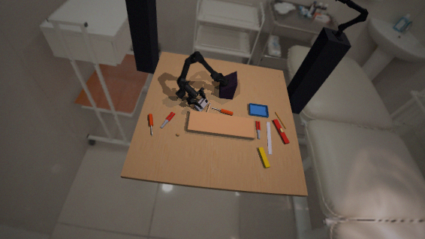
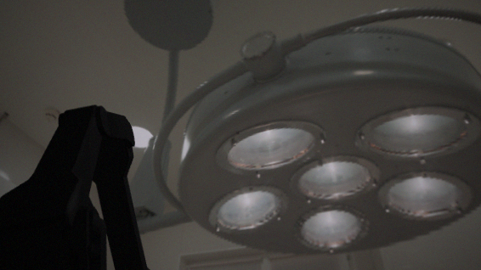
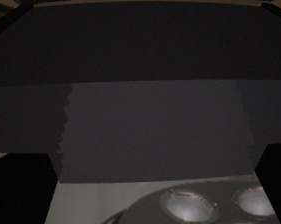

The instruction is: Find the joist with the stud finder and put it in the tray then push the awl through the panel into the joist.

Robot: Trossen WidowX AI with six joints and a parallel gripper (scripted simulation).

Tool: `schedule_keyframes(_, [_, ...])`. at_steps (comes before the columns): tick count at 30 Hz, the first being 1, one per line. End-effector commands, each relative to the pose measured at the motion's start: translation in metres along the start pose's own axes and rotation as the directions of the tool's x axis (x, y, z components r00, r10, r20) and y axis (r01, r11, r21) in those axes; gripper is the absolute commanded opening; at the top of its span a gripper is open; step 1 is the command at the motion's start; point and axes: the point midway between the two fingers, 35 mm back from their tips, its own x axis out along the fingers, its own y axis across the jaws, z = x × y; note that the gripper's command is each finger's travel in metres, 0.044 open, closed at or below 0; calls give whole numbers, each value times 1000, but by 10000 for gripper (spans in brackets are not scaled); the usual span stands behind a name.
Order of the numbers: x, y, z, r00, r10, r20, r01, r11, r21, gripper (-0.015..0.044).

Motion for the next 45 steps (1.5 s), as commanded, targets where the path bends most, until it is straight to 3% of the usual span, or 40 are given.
schedule_keyframes(1, [0,0,0,1000,0,0,0,1000,0,381])
schedule_keyframes(10, [0,0,0,1000,0,0,0,1000,0,381])
schedule_keyframes(13, [0,0,0,1000,0,-1,0,1000,0,440])
schedule_keyframes(45, [-28,0,0,1000,0,2,0,1000,0,440])
